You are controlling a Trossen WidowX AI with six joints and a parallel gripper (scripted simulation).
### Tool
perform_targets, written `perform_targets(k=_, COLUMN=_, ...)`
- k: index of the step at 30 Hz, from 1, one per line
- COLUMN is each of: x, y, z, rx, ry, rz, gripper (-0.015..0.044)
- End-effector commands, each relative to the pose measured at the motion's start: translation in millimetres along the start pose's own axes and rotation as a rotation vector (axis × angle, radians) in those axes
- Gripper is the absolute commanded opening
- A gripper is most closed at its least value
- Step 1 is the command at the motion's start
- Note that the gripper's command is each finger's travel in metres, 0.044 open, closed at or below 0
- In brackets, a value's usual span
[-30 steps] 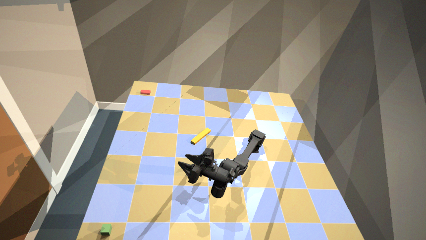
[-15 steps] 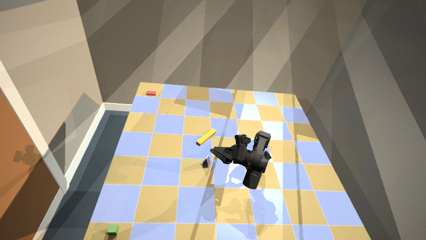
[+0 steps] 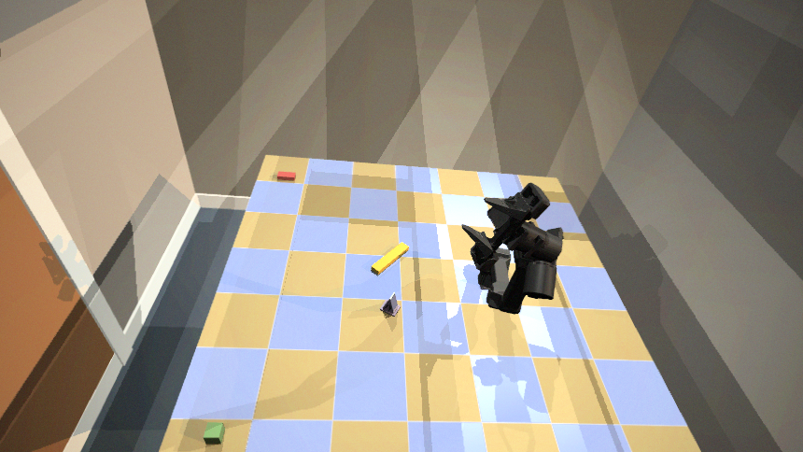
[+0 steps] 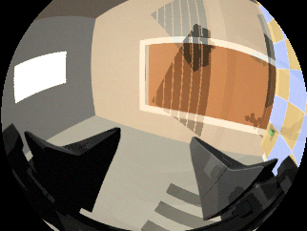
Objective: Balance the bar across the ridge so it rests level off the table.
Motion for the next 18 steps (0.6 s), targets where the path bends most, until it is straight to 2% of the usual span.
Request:
perform_targets(k=1, x=14, y=24, z=35, rx=-0.18, ry=0.075, rz=0.018, gripper=0.0315)
perform_targets(k=18, x=51, y=163, z=139, rx=-1.018, ry=0.32, rz=0.044, gripper=0.0315)
Point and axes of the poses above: the point midway between the two fingers, 35 mm back from their tips, its own x axis back along the fingers, its own z axis across the jaws, y = z × x, the point moved 10 cm from there along x, back along the fingers, and after that the axes turned 1 degree about x, right-handed, at the moved point
